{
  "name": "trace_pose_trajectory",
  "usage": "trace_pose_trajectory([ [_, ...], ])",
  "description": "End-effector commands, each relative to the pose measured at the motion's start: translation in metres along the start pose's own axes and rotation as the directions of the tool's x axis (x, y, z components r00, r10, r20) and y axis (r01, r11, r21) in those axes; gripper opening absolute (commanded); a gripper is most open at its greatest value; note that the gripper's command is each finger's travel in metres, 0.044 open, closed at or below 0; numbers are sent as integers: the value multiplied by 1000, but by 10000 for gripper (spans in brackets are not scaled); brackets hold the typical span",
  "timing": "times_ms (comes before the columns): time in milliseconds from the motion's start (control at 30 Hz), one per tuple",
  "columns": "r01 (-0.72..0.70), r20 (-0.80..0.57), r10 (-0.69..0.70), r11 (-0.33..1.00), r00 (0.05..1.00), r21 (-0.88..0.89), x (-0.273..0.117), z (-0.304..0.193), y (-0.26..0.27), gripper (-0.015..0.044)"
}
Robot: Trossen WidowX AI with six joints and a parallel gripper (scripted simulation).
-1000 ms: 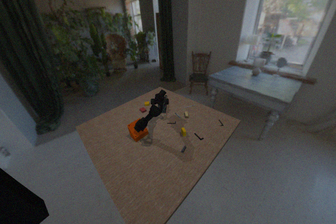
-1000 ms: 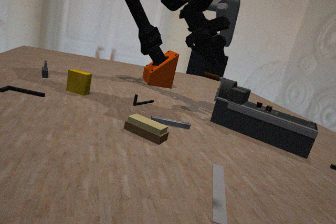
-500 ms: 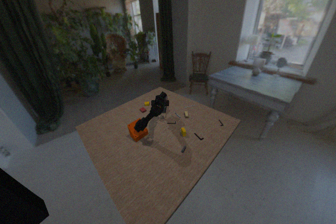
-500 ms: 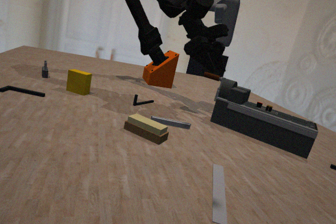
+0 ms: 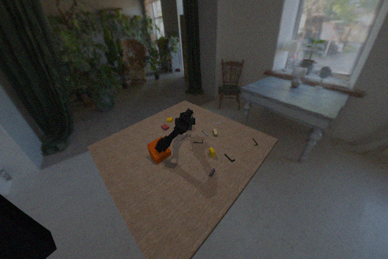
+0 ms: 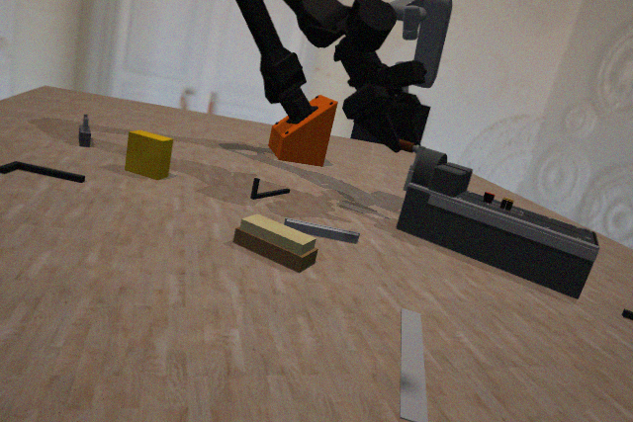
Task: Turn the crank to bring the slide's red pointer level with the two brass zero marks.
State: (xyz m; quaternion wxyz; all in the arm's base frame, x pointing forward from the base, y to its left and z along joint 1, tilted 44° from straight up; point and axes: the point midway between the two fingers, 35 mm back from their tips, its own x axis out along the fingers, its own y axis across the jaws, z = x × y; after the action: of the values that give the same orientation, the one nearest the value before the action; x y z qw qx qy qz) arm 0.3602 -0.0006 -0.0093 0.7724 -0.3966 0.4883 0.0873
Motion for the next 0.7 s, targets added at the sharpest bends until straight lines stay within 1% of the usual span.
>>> trace_pose_trajectory([
  [0,-15,-12,15,1000,1000,-9,6,-10,6,440],
  [333,-14,-12,14,1000,1000,-9,11,-17,6,440],
  [667,-14,-12,14,1000,1000,-9,11,-17,6,177],
])
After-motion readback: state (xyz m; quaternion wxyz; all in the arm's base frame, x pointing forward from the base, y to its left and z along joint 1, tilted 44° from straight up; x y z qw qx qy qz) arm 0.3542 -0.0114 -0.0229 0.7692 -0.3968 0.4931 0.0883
